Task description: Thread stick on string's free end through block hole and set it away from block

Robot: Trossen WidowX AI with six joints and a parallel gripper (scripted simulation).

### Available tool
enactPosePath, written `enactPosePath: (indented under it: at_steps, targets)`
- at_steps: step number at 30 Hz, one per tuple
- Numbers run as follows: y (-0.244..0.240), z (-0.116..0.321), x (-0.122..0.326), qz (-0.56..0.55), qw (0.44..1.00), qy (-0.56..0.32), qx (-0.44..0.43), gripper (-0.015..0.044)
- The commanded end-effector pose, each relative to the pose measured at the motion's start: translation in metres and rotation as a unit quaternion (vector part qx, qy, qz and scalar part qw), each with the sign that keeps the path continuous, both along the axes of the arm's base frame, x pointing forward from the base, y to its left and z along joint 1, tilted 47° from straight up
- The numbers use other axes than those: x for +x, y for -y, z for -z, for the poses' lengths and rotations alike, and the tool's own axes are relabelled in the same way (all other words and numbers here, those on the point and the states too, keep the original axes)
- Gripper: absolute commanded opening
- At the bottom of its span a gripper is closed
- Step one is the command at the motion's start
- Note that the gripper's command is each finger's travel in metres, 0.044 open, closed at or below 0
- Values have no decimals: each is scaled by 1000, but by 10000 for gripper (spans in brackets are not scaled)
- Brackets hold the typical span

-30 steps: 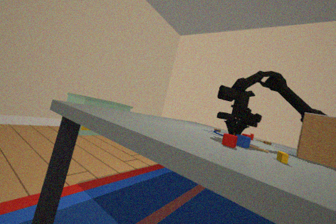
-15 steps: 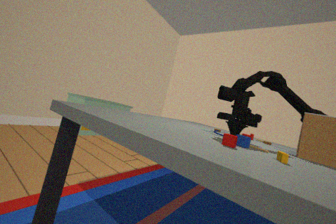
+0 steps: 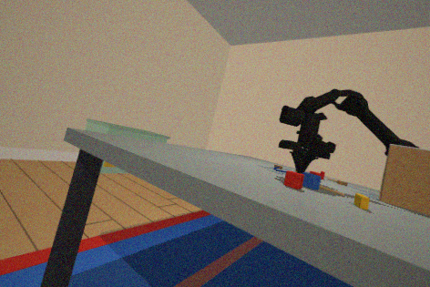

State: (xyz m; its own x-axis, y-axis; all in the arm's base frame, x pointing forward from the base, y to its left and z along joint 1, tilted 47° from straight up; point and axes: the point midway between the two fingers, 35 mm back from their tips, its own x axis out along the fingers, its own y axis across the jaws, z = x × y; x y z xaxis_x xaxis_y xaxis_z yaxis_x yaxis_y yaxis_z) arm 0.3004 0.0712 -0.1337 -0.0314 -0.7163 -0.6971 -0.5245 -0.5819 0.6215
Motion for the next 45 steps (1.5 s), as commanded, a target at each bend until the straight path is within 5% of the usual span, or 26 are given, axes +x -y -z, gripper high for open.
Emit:
enactPosePath:
  at_steps: [1, 45]
  targets:
    - [-4, -3, 1, 3, 1000, 2, 3, 0]
    - [-30, -30, 3, 31, 999, 33, 0, 0]
